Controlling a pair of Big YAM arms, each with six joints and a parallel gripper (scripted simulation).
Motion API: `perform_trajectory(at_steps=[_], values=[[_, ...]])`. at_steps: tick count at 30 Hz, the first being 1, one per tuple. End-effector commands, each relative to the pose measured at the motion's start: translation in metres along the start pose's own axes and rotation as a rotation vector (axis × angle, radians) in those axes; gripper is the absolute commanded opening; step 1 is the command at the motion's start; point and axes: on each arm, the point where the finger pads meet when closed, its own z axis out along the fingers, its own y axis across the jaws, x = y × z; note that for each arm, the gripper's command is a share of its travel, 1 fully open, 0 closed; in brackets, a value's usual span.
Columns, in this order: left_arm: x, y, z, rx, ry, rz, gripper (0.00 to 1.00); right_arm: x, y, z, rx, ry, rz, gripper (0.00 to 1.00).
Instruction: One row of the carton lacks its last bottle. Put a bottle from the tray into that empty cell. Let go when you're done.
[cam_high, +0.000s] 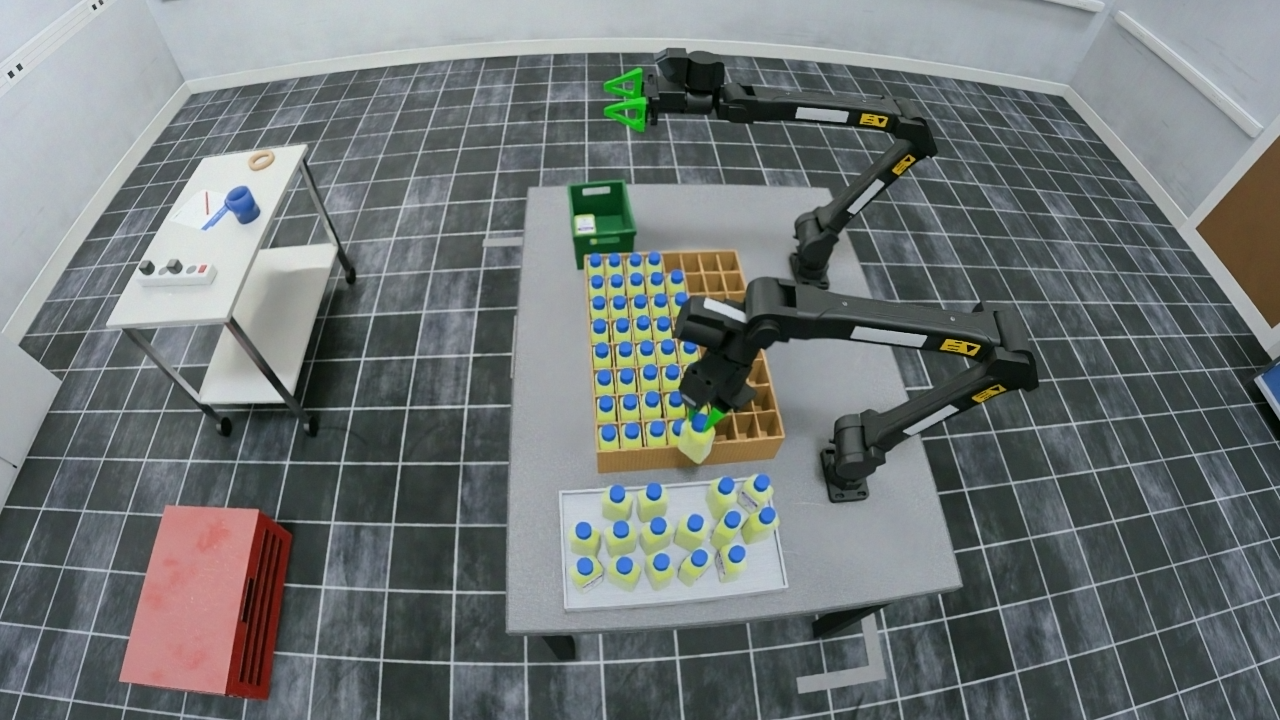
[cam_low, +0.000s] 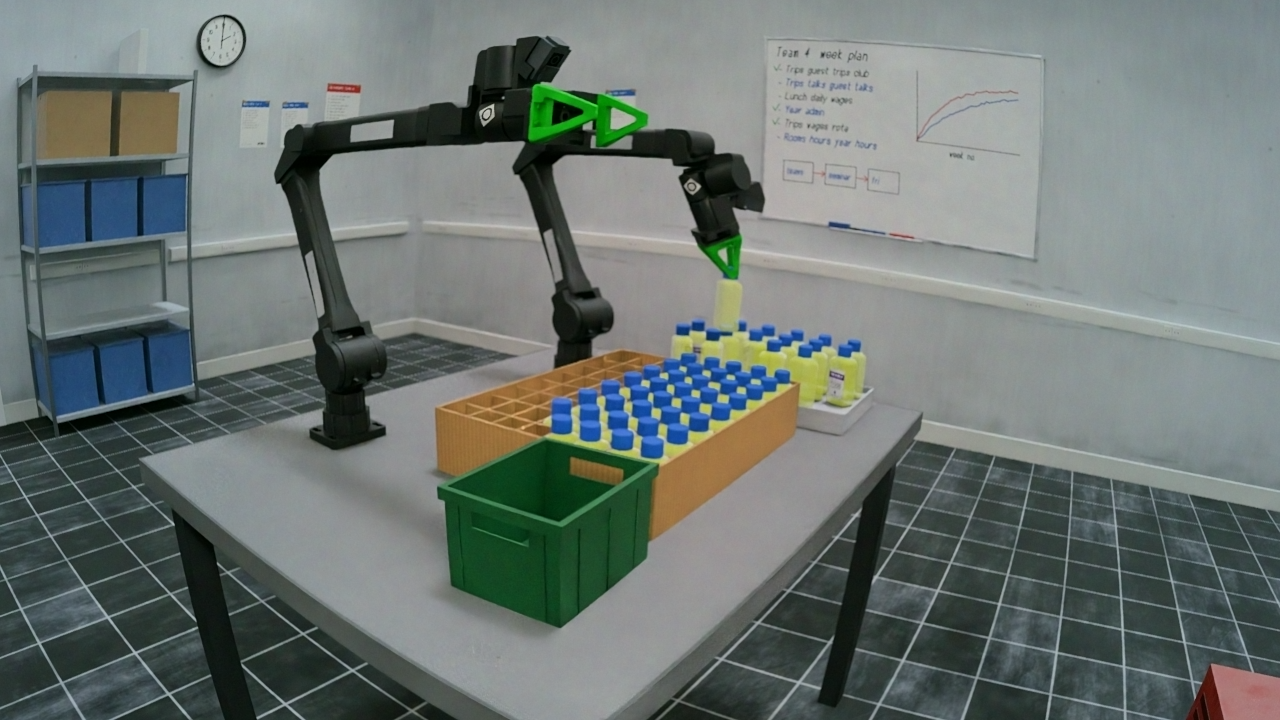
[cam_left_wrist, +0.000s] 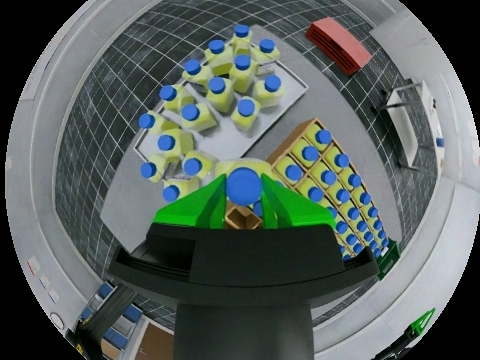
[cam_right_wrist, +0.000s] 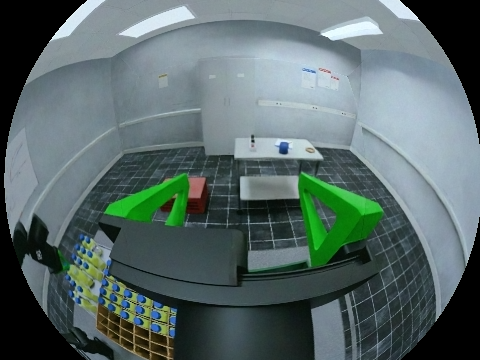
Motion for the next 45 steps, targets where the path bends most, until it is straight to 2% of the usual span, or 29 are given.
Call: perform_trajectory(at_steps=[1,14,17,23,28,45], values=[[-0.021,-0.037,-0.033,0.077,-0.071,-0.034,0.29,-0.048,-0.003,0.006,0.004,-0.081,-0.002,1.0],[0.064,-0.126,-0.056,0.167,-0.053,0.145,0.29,-0.048,-0.003,0.006,0.004,-0.081,-0.002,1.0],[0.054,-0.117,-0.056,0.158,-0.058,0.133,0.29,-0.048,-0.003,0.006,0.004,-0.081,-0.002,1.0],[0.11,-0.156,-0.069,0.21,-0.045,0.221,0.29,-0.048,-0.003,0.006,0.004,-0.081,-0.002,1.0],[0.144,-0.172,-0.08,0.236,-0.043,0.278,0.29,-0.048,-0.003,0.006,0.004,-0.081,-0.002,1.0],[0.217,-0.194,-0.104,0.295,-0.037,0.396,0.29,-0.048,-0.003,0.006,0.004,-0.081,-0.002,1.0]])
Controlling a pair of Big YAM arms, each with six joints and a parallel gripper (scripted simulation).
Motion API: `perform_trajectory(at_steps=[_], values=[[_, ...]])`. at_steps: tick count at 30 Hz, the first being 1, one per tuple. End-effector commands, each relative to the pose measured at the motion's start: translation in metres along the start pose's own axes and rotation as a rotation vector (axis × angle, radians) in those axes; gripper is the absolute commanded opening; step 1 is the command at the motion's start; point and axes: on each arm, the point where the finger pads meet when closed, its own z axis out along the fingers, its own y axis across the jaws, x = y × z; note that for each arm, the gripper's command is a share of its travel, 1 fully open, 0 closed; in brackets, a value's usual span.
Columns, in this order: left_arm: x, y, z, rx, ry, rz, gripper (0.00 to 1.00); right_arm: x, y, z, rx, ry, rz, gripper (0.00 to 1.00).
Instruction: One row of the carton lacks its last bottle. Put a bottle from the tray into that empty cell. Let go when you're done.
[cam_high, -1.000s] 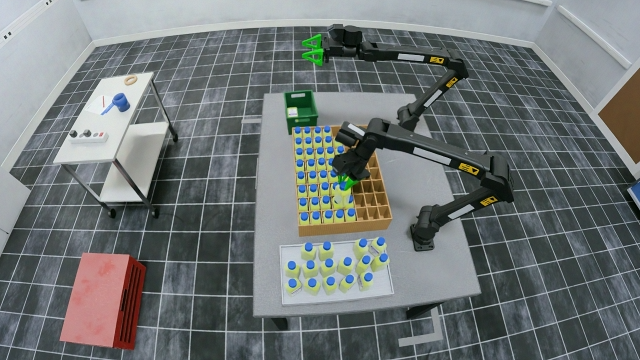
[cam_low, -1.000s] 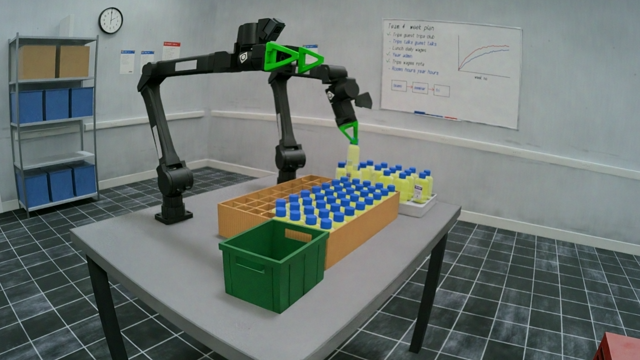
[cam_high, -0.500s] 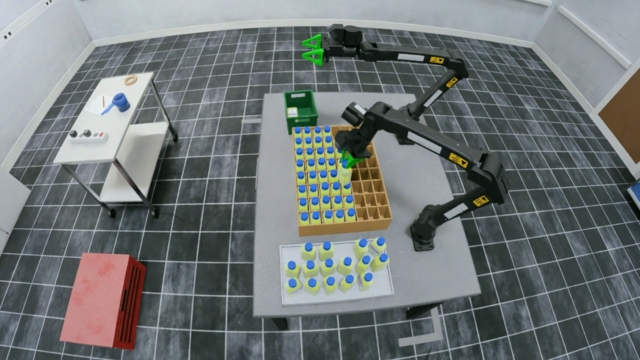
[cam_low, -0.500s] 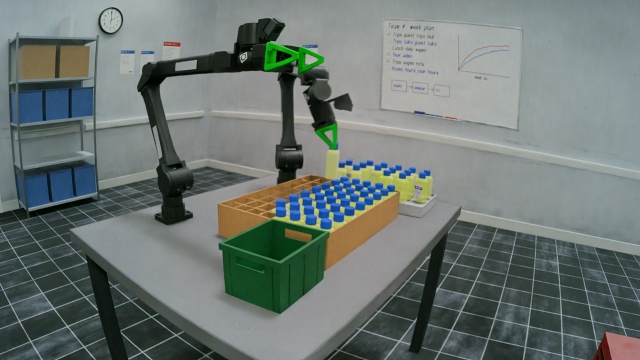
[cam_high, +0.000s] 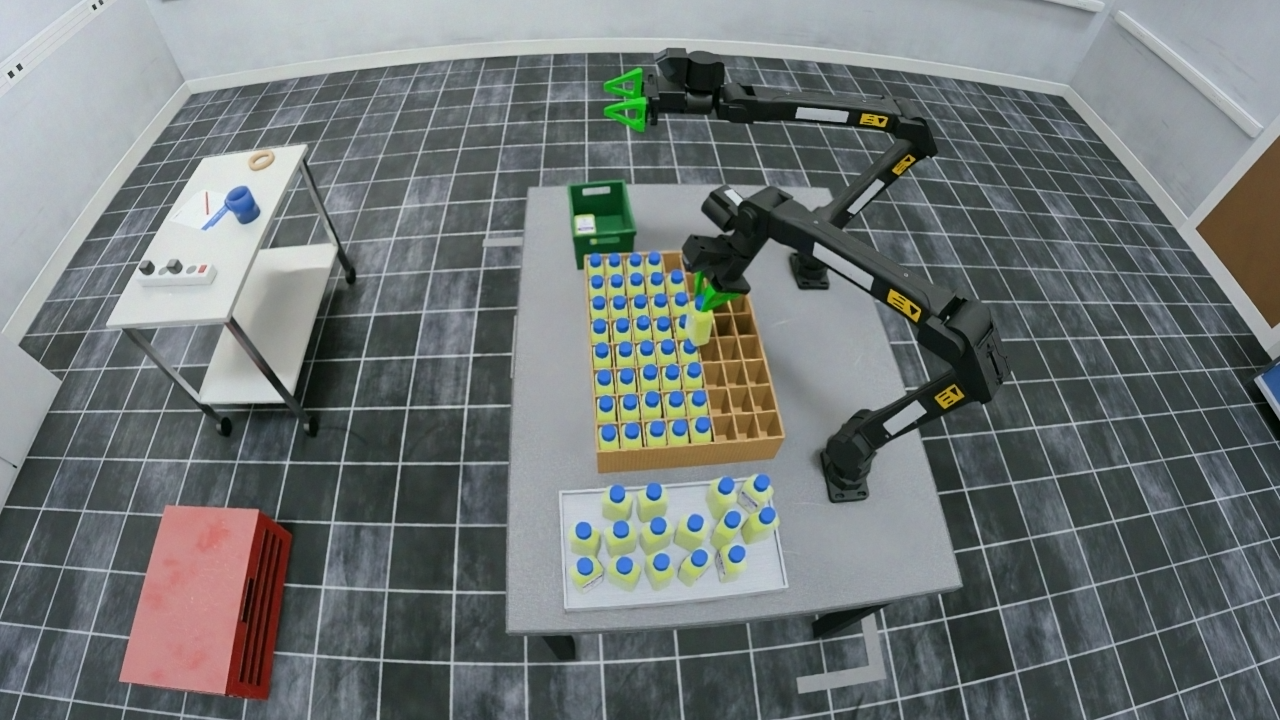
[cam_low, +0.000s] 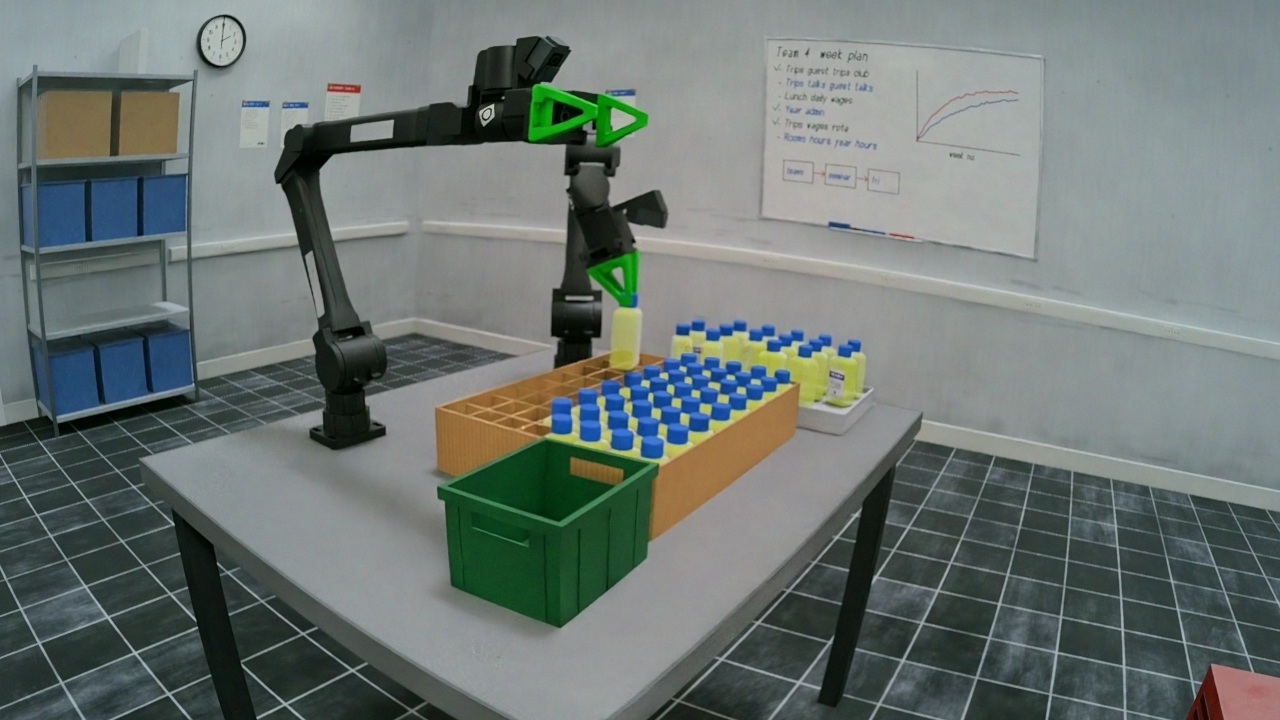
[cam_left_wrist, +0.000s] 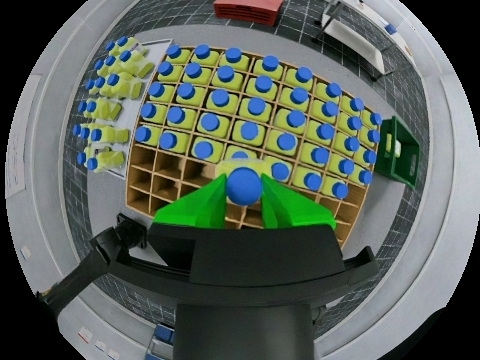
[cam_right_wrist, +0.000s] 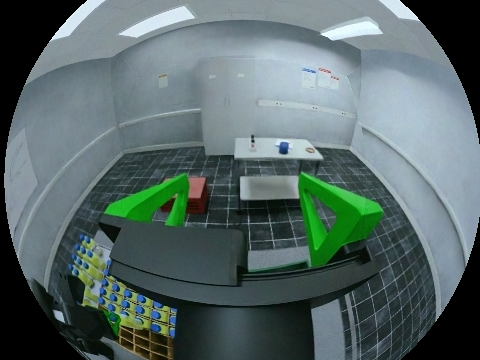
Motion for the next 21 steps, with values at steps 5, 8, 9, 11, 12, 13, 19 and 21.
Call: perform_trajectory(at_steps=[5,8,9,11,12,13,19,21], values=[[0.003,-0.044,-0.036,0.102,-0.041,-0.003,0.29,-0.048,-0.003,0.006,0.004,-0.081,-0.002,1.0],[0.008,-0.047,-0.038,0.108,-0.041,0.01,0.29,-0.048,-0.003,0.006,0.004,-0.081,-0.002,1.0],[0.012,-0.05,-0.04,0.114,-0.041,0.018,0.29,-0.048,-0.003,0.006,0.004,-0.081,-0.002,1.0],[0.017,-0.053,-0.041,0.117,-0.04,0.025,0.29,-0.048,-0.003,0.006,0.004,-0.081,-0.002,1.0],[0.024,-0.057,-0.042,0.122,-0.037,0.038,0.29,-0.048,-0.003,0.006,0.004,-0.081,-0.002,1.0],[0.029,-0.06,-0.043,0.125,-0.036,0.045,0.29,-0.048,-0.003,0.006,0.004,-0.081,-0.002,1.0],[0.056,-0.075,-0.05,0.144,-0.033,0.083,0.29,-0.048,-0.003,0.006,0.004,-0.081,-0.002,1.0],[0.061,-0.078,-0.052,0.148,-0.033,0.091,0.29,-0.048,-0.003,0.006,0.004,-0.081,-0.002,1.0]])
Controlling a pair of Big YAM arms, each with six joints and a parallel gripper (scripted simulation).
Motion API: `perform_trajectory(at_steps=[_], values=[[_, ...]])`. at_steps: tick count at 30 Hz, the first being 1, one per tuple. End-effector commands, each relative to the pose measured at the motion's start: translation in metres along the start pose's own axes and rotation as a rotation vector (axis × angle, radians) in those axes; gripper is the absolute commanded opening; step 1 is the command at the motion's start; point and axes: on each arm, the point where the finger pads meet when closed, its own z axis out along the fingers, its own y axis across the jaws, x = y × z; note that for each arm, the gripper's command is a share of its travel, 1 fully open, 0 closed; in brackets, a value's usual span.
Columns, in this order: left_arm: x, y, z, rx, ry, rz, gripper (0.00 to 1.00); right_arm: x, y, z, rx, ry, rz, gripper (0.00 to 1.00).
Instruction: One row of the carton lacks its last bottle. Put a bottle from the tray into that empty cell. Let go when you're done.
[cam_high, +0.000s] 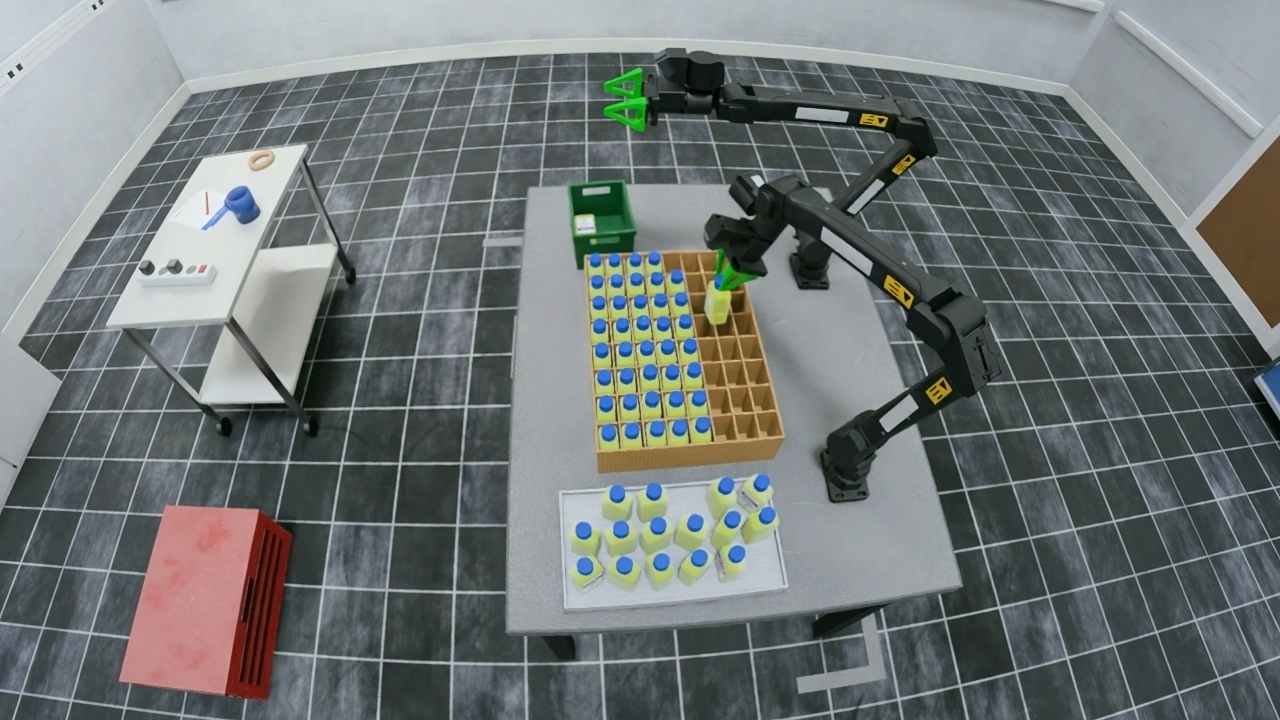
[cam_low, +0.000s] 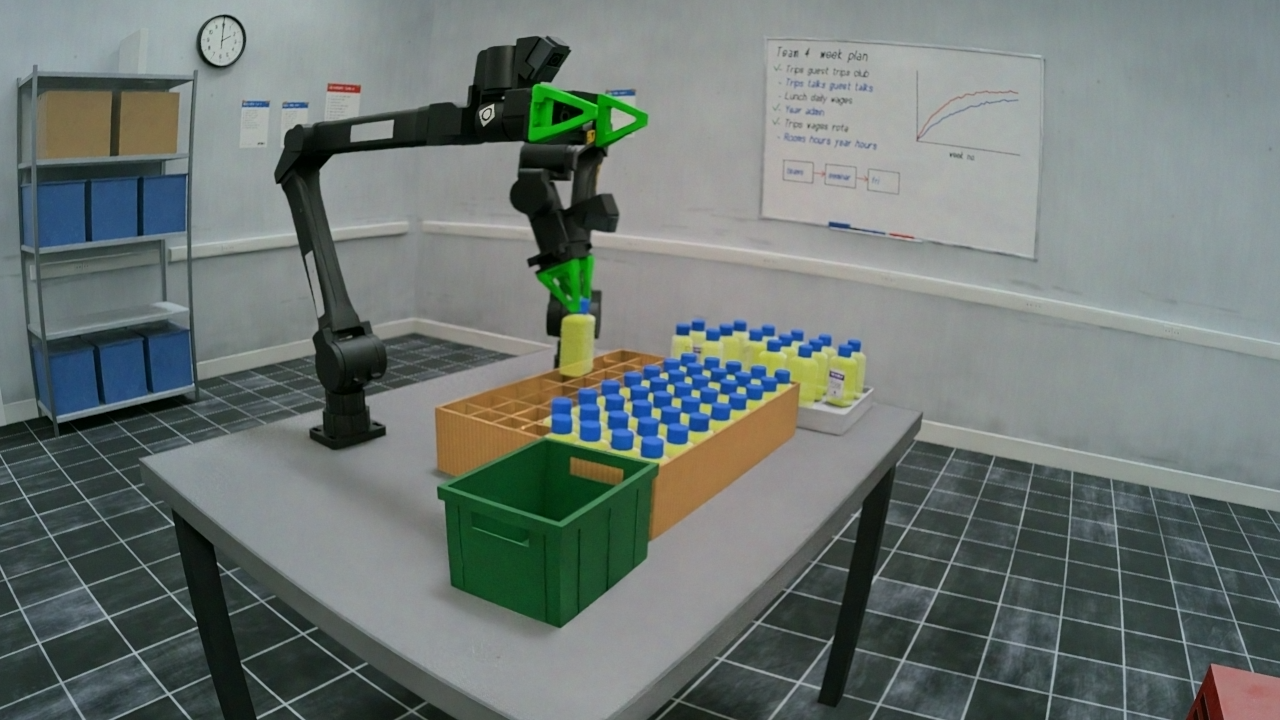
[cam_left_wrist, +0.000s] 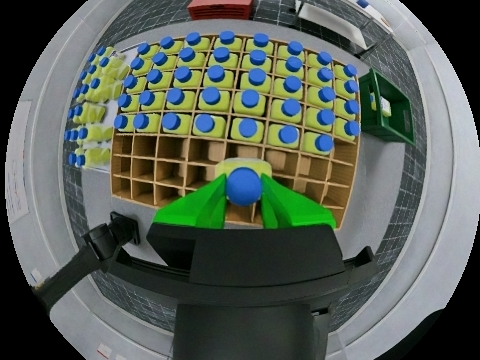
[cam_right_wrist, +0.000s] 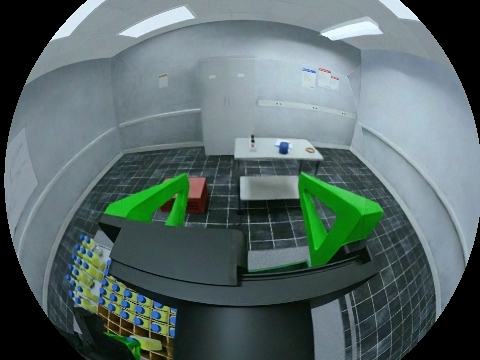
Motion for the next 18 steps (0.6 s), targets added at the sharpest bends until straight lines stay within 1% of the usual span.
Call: perform_trajectory(at_steps=[1,2,5,11,15,18], values=[[-0.005,-0.037,-0.03,0.088,-0.037,-0.029,0.29,-0.048,-0.003,0.006,0.004,-0.081,-0.002,1.0],[-0.005,-0.035,-0.035,0.09,-0.039,-0.025,0.29,-0.048,-0.003,0.006,0.004,-0.081,-0.002,1.0],[0.015,-0.052,-0.039,0.111,-0.039,0.001,0.29,-0.048,-0.003,0.006,0.004,-0.081,-0.002,1.0],[0.038,-0.065,-0.044,0.126,-0.039,0.037,0.29,-0.048,-0.003,0.006,0.004,-0.081,-0.002,1.0],[0.05,-0.07,-0.047,0.128,-0.038,0.058,0.29,-0.048,-0.003,0.006,0.004,-0.081,-0.002,1.0],[0.052,-0.071,-0.047,0.129,-0.038,0.061,0.29,-0.048,-0.003,0.006,0.004,-0.081,-0.002,1.0]])
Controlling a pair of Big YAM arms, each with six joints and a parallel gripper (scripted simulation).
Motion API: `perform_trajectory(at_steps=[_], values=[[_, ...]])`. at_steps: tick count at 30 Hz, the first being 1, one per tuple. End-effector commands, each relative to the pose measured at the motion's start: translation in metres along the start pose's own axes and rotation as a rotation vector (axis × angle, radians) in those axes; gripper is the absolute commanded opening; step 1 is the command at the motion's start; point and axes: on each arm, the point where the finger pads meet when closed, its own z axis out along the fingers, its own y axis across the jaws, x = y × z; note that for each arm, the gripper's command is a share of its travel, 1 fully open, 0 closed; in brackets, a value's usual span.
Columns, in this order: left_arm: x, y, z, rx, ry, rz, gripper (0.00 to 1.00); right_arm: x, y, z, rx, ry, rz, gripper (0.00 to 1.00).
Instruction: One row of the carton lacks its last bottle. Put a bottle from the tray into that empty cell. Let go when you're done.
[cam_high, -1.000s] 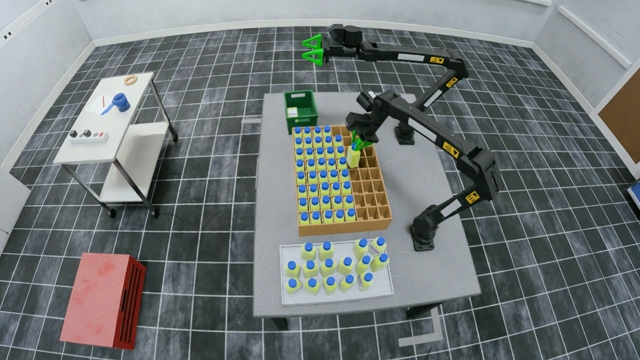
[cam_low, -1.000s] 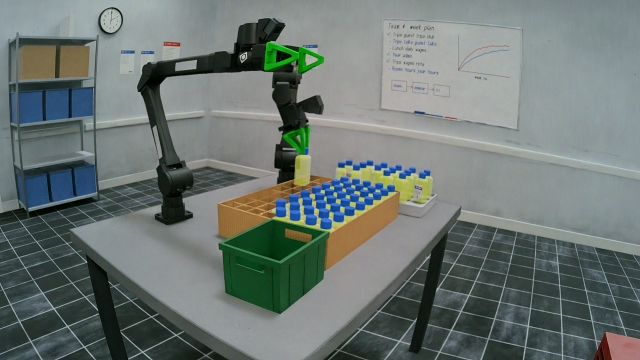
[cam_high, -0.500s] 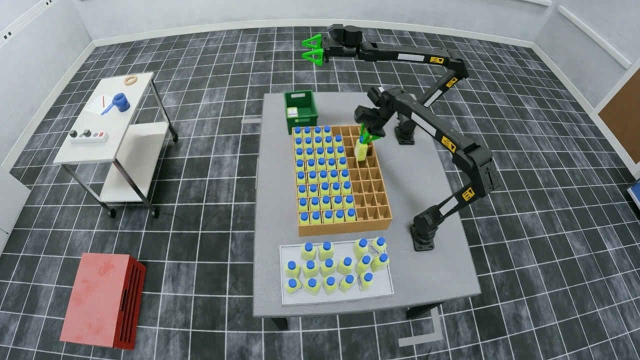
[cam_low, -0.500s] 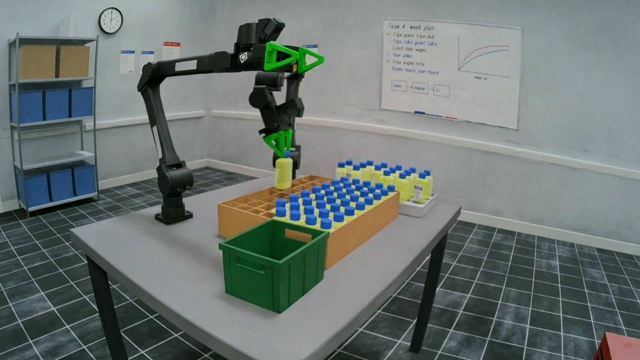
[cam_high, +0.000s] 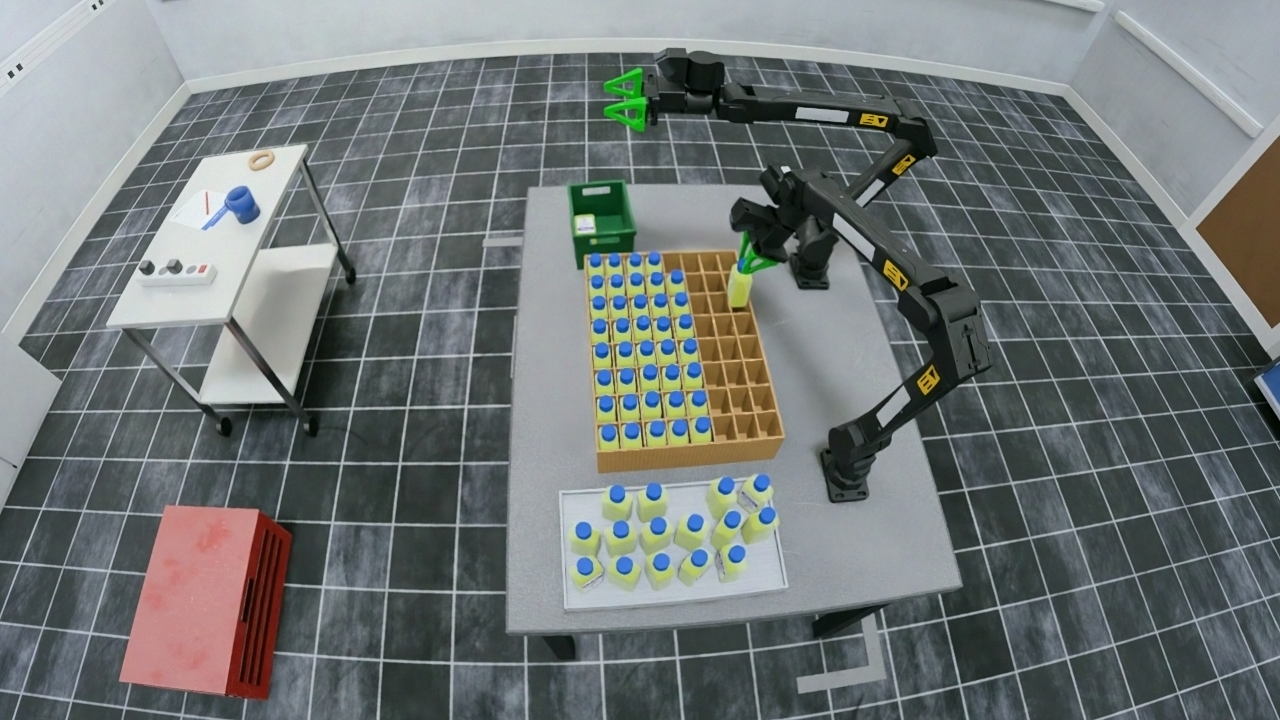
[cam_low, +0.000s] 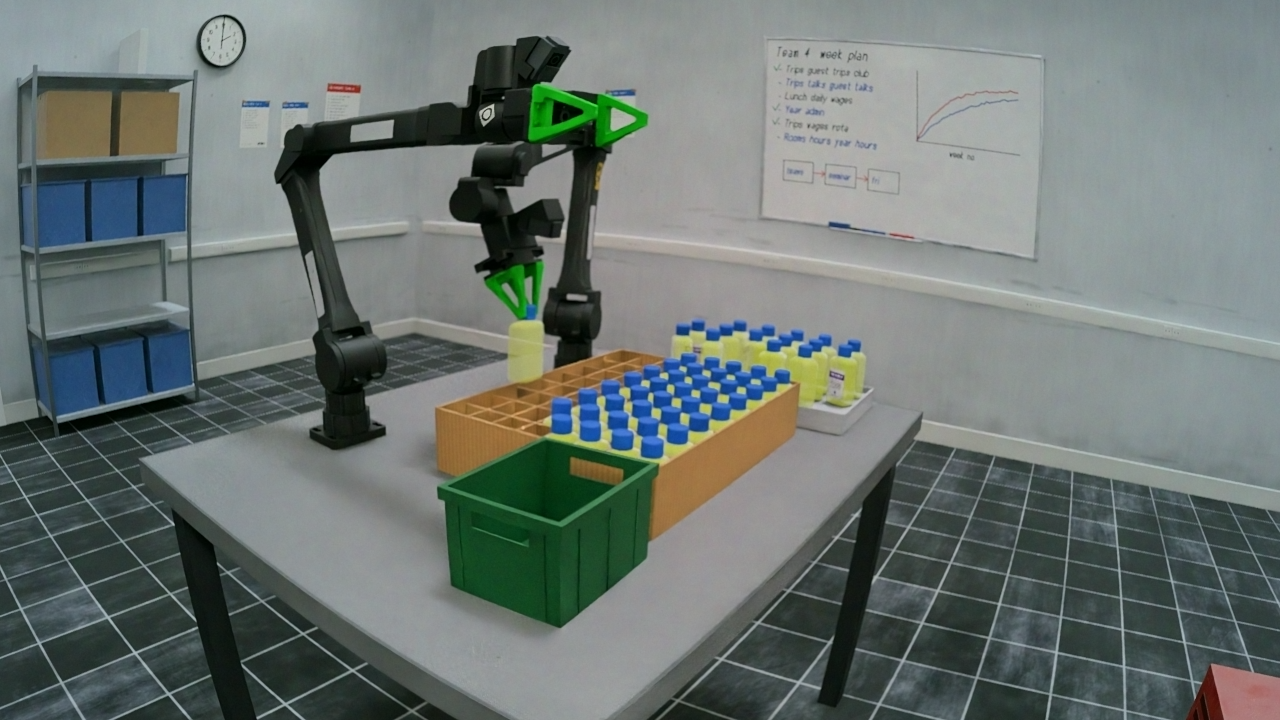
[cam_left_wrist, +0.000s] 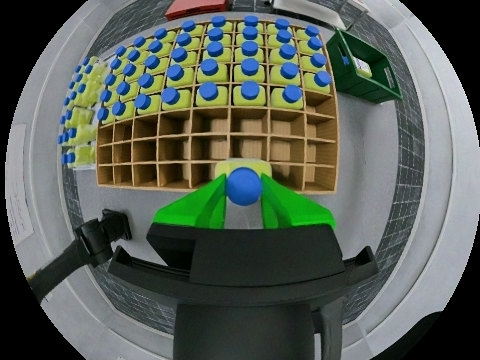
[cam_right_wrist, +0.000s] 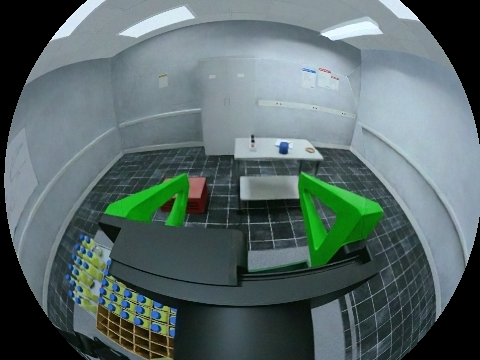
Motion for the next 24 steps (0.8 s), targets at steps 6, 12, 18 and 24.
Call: perform_trajectory(at_steps=[6,12,18,24], values=[[-0.016,-0.03,-0.044,0.12,-0.043,-0.05,0.29,-0.048,-0.003,0.006,0.004,-0.081,-0.002,1.0],[-0.004,-0.035,-0.03,0.089,-0.031,-0.018,0.29,-0.048,-0.003,0.006,0.004,-0.081,-0.002,1.0],[-0.01,-0.031,-0.028,0.084,-0.031,-0.035,0.29,-0.048,-0.003,0.006,0.004,-0.081,-0.002,1.0],[-0.016,-0.028,-0.038,0.108,-0.032,-0.054,0.29,-0.048,-0.003,0.006,0.004,-0.081,-0.002,1.0]])
